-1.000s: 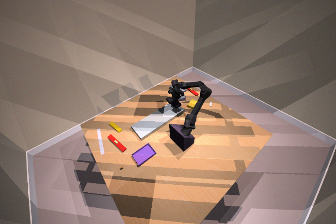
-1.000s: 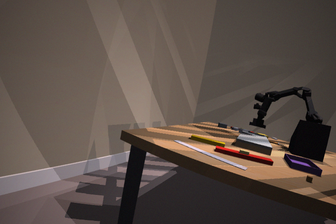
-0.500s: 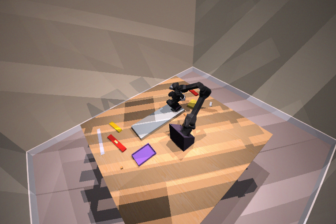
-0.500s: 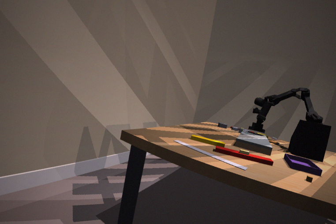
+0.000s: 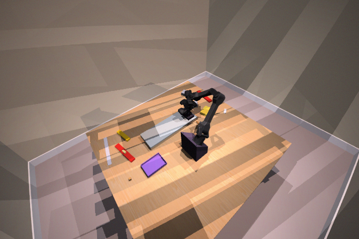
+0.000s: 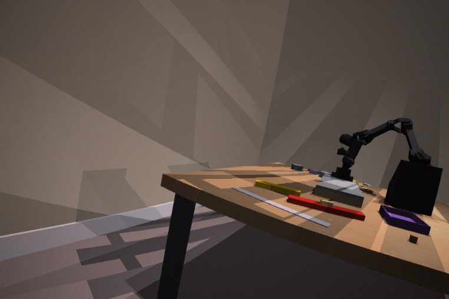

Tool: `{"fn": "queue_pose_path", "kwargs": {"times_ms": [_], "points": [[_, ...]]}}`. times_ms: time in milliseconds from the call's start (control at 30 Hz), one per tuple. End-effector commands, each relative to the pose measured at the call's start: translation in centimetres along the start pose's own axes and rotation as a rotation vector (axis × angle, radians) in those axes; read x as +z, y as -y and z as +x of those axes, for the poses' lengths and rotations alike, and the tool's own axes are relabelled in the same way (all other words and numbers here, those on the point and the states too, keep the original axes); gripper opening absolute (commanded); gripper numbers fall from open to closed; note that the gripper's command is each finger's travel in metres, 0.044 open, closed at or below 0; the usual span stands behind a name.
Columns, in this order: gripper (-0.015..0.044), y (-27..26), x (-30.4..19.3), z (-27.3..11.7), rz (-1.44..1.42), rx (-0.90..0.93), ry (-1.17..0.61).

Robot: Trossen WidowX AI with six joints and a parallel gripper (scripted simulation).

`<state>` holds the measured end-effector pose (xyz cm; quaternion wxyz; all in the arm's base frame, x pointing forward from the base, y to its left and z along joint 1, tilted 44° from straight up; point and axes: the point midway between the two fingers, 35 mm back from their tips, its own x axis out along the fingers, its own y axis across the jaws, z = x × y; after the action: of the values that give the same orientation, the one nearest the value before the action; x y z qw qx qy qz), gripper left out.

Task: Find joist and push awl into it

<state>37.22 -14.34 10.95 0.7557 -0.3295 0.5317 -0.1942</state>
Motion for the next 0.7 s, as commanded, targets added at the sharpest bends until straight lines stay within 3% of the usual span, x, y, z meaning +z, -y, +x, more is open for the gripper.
{"fn": "queue_pose_path", "kwargs": {"times_ms": [0,667], "points": [[0.0000,-0.2,-0.1,0.3,-0.006,0.005,0.005],[0.0000,-5.3,-0.2,0.3,-0.006,0.007,0.004]]}}
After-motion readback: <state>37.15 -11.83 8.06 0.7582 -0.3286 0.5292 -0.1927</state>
